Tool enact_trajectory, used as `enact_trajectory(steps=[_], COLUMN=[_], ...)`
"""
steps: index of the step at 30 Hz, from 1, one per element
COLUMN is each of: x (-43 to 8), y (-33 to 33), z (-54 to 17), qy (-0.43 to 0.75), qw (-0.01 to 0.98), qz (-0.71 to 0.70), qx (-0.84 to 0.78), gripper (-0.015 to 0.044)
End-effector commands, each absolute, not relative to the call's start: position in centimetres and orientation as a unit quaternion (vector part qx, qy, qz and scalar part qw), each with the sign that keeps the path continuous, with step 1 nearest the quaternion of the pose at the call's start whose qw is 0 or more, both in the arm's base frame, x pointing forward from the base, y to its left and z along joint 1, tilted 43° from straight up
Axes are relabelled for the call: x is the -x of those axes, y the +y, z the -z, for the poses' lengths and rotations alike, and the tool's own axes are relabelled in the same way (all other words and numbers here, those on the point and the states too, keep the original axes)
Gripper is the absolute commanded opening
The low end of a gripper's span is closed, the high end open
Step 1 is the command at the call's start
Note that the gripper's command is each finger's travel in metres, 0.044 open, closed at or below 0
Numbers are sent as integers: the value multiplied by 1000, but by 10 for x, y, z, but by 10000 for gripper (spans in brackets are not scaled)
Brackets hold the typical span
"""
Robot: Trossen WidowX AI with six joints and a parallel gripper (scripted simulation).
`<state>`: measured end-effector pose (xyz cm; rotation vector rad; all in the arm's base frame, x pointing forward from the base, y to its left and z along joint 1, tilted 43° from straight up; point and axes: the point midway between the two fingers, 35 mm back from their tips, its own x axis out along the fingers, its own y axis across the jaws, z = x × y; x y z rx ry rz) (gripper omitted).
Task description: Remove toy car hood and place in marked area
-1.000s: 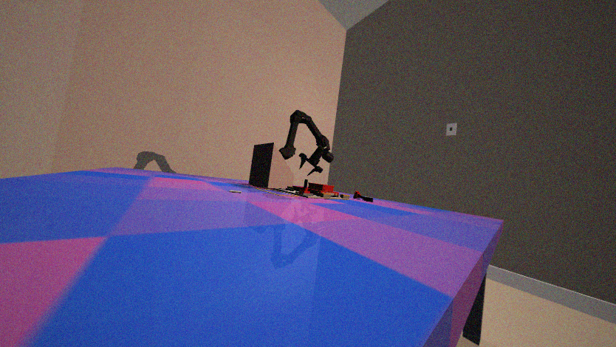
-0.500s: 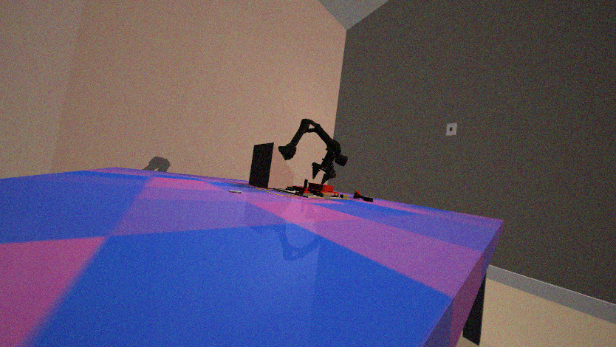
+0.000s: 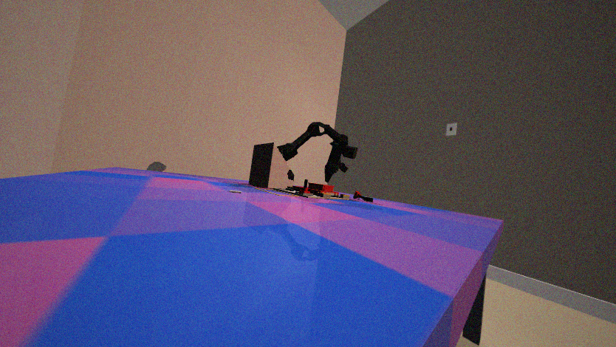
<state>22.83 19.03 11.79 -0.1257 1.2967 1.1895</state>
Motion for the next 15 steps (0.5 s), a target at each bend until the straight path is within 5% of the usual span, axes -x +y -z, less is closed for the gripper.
enact_trajectory(steps=[1, 15], x=[-256, -328], y=[169, 57], z=[-104, -47], qy=[601, 666], qw=[649, 652], qz=[-467, -257], qx=[-10, -258], gripper=[440, 440])
